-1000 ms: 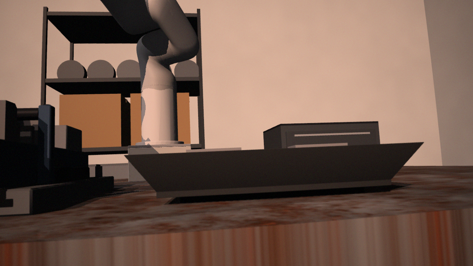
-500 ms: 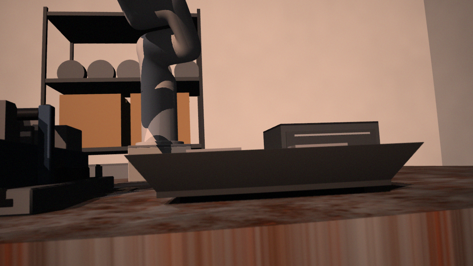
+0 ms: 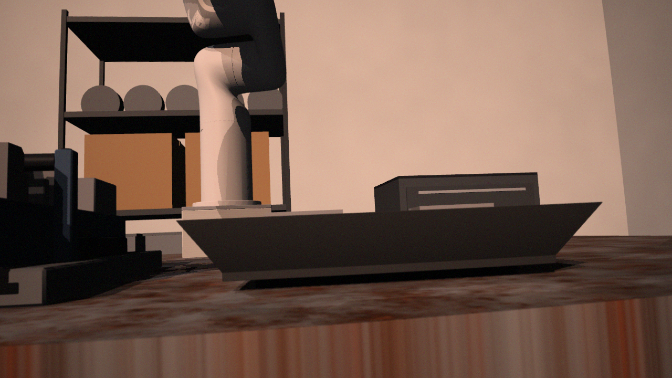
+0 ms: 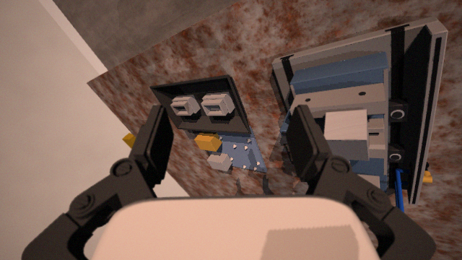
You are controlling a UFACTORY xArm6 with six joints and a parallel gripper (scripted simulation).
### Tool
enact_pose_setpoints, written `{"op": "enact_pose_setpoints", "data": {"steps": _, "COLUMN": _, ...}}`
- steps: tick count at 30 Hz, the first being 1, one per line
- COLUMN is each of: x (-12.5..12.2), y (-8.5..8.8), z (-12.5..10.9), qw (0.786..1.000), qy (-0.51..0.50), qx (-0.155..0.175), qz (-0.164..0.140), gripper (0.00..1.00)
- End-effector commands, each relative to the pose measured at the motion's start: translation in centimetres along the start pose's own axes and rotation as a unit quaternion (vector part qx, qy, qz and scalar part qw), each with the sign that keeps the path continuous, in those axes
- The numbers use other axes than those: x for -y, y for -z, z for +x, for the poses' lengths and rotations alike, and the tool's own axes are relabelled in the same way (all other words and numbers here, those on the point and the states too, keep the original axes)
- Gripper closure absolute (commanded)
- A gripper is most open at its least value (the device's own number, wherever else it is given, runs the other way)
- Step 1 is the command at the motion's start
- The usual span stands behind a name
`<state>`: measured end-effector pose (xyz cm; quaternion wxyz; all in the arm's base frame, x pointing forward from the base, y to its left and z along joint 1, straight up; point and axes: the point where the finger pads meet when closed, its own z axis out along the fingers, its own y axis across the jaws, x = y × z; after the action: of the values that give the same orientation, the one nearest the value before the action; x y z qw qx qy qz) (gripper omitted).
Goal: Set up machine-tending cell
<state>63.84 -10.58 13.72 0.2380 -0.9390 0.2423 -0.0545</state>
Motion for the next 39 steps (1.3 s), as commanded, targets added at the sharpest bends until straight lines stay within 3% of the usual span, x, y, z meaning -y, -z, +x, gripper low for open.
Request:
{"op": "enact_pose_setpoints", "data": {"steps": 1, "x": 2.5, "y": -1.1, "z": -3.0, "qw": 0.999, "qy": 0.016, "qx": 0.01, "qz": -0.028, "gripper": 0.0}}
{"op": "enact_pose_setpoints", "data": {"steps": 11, "x": 5.9, "y": -3.4, "z": -9.4, "qw": 0.995, "qy": 0.053, "qx": 0.035, "qz": -0.081, "gripper": 0.0}}
{"op": "enact_pose_setpoints", "data": {"steps": 13, "x": 5.9, "y": -3.4, "z": -9.4, "qw": 0.995, "qy": 0.053, "qx": 0.035, "qz": -0.081, "gripper": 0.0}}
{"op": "enact_pose_setpoints", "data": {"steps": 14, "x": 6.7, "y": -4.0, "z": -11.3, "qw": 0.992, "qy": 0.065, "qx": 0.04, "qz": -0.096, "gripper": 0.0}}
{"op": "enact_pose_setpoints", "data": {"steps": 21, "x": 8.1, "y": -5.1, "z": -15.8, "qw": 0.986, "qy": 0.095, "qx": 0.05, "qz": -0.129, "gripper": 0.0}}
{"op": "enact_pose_setpoints", "data": {"steps": 28, "x": 9.1, "y": -6.1, "z": -20.7, "qw": 0.976, "qy": 0.131, "qx": 0.056, "qz": -0.163, "gripper": 0.0}}
{"op": "enact_pose_setpoints", "data": {"steps": 30, "x": 9.1, "y": -6.1, "z": -20.7, "qw": 0.976, "qy": 0.131, "qx": 0.056, "qz": -0.163, "gripper": 0.0}}
{"op": "enact_pose_setpoints", "data": {"steps": 31, "x": 9.4, "y": -6.4, "z": -22.8, "qw": 0.971, "qy": 0.148, "qx": 0.058, "qz": -0.176, "gripper": 0.0}}
{"op": "enact_pose_setpoints", "data": {"steps": 39, "x": 9.5, "y": -7.2, "z": -28.1, "qw": 0.957, "qy": 0.193, "qx": 0.058, "qz": -0.208, "gripper": 0.0}}
